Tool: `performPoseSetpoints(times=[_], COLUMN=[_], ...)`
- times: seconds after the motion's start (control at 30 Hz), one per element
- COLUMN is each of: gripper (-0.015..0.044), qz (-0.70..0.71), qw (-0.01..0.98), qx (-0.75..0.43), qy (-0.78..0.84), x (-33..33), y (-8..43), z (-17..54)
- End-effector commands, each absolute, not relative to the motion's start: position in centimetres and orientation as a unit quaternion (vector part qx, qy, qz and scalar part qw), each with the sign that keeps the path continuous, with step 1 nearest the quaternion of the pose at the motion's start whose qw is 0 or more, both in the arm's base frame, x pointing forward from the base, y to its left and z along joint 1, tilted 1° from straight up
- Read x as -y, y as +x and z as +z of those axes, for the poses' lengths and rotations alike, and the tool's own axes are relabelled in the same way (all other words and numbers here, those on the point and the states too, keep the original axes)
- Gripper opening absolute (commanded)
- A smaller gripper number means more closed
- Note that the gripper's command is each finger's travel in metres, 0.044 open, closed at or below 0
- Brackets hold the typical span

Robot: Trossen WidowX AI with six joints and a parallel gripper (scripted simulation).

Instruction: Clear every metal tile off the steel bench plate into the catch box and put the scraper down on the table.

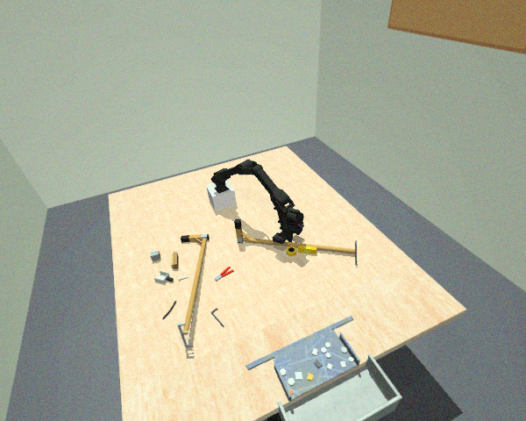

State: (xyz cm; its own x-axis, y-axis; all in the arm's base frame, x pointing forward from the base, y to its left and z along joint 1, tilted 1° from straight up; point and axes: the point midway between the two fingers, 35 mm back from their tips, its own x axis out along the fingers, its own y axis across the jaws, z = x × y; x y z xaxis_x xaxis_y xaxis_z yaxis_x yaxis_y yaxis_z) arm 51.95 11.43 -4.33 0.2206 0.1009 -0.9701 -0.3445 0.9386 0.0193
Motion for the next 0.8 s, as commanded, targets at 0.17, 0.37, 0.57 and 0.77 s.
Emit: performPoseSetpoints(times=[0.17,0.37,0.57,0.77], gripper=[0.0000,0.0000,0.0000,0.0000], qz=[0.142,0.142,0.142,0.145], qw=[0.776,0.776,0.776,0.776], qx=[-0.606,-0.606,-0.606,-0.606], qy=[-0.102,-0.102,-0.102,-0.101], x=[-10.5,-10.1,-9.6,-10.0], y=[52.8,53.2,53.6,53.5], z=[-4.5,-4.5,-4.5,-4.0])
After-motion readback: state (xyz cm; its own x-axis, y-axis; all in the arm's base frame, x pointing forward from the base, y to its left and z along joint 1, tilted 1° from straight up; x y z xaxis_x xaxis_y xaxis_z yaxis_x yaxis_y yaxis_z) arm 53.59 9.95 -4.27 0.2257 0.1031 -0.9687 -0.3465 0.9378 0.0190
